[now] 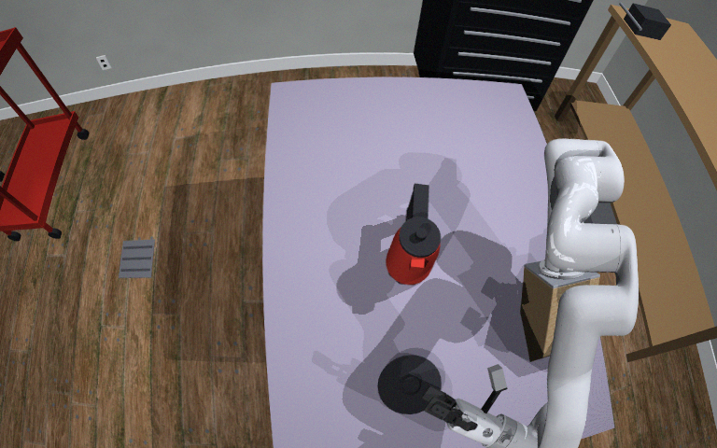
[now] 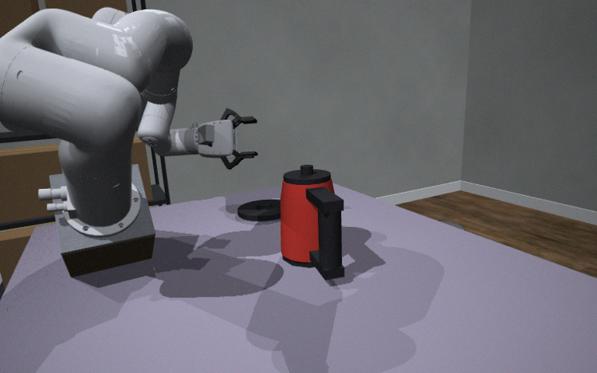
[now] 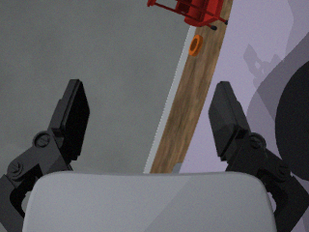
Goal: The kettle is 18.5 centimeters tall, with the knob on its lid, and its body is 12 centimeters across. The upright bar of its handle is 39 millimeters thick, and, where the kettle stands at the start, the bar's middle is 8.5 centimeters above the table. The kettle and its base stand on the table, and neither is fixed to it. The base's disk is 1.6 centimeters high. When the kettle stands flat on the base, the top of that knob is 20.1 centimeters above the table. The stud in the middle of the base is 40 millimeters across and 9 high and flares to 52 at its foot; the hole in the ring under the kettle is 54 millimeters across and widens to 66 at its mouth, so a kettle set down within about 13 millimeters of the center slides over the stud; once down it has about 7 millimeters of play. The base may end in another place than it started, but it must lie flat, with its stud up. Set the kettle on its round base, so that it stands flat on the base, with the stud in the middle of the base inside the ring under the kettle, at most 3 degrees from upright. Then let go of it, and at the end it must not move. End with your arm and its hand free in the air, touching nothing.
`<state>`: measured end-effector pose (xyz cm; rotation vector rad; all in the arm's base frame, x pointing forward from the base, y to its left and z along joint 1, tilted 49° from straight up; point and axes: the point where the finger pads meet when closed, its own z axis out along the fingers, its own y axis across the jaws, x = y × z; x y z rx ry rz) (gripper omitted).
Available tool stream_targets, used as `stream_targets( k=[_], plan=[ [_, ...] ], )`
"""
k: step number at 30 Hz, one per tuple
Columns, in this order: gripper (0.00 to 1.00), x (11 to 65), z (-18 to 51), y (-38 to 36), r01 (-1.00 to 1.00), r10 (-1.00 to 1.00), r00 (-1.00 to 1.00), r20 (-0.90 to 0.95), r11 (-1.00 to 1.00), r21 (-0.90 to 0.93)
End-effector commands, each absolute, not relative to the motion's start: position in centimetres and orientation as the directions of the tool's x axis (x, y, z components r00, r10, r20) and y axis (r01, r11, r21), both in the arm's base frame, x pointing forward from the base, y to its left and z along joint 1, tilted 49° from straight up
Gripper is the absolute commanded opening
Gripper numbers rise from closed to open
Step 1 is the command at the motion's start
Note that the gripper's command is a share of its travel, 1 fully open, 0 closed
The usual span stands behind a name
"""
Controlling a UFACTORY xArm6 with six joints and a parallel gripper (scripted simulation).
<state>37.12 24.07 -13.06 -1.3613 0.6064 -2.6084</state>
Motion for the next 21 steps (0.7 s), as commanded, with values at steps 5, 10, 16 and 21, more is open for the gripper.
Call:
stream_targets(
  k=[5,10,16,21],
  plan=[
    [1.0,37.15,-12.94,24.25,-0.061,-0.305,-0.583,0.753,-0.908,-0.415],
    [1.0,37.15,-12.94,24.25,-0.061,-0.305,-0.583,0.753,-0.908,-0.415],
    [1.0,37.15,-12.94,24.25,-0.061,-0.305,-0.583,0.753,-0.908,-0.415],
    [0.81,37.16,-12.93,24.25,-0.062,-0.305,-0.583,0.753,-0.908,-0.415]
  ],
)
